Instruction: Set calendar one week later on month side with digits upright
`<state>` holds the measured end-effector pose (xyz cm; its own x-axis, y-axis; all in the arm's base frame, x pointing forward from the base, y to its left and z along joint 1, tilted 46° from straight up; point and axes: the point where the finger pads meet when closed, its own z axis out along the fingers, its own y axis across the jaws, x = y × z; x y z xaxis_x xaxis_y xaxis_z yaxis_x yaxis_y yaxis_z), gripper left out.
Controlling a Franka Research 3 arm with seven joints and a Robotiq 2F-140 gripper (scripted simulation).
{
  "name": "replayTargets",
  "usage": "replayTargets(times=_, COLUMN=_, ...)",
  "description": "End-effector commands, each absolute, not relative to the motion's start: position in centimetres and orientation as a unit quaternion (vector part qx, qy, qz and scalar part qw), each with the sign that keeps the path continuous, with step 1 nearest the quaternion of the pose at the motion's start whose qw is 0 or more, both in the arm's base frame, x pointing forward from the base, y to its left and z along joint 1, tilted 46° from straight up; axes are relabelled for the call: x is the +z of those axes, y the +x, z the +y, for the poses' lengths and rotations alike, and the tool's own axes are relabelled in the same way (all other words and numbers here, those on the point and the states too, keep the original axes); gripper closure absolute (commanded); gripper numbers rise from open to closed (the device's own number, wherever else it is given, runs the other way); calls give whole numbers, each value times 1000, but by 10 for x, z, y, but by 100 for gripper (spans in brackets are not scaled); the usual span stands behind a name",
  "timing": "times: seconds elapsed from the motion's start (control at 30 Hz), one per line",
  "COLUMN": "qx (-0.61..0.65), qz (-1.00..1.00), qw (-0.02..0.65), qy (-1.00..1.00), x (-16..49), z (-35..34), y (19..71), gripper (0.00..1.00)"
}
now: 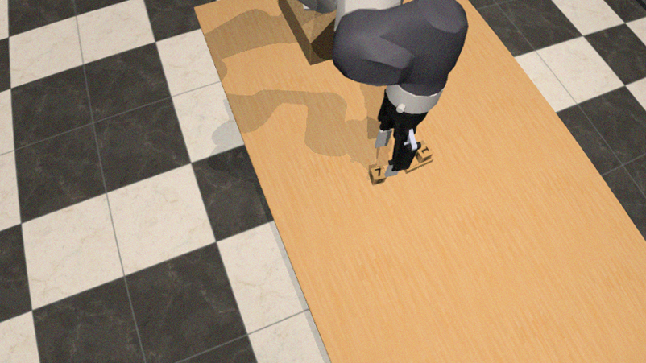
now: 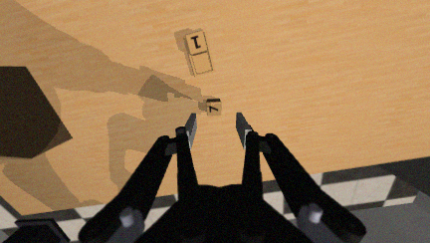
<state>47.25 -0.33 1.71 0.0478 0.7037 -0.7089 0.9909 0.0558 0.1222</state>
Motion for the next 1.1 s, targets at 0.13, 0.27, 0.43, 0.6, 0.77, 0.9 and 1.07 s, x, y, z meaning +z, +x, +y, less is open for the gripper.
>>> replayTargets(times=0.13, qx=-231, qz=656, qw=318, qy=645, x=18, z=-4, y=470, gripper=0)
replayTargets(times=0.27, qx=-231, qz=656, qw=318, qy=645, x=18, z=-4, y=470, gripper=0)
replayTargets(times=0.43, qx=-231, qz=656, qw=318, qy=645, x=18, z=-4, y=470, gripper=0)
replayTargets(times=0.6, qx=-229, qz=652, qw=319, qy=648, x=18, z=-4, y=470, gripper=0)
replayTargets(times=0.77, qx=-208, qz=608, qw=334, qy=690, x=18, z=-5, y=470, gripper=0)
replayTargets(times=0.9, qx=-190, qz=569, qw=344, qy=722, x=17, z=-5, y=470, gripper=0)
replayTargets(times=1.07, qx=-176, qz=541, qw=351, qy=743, x=17, z=-5, y=470, gripper=0)
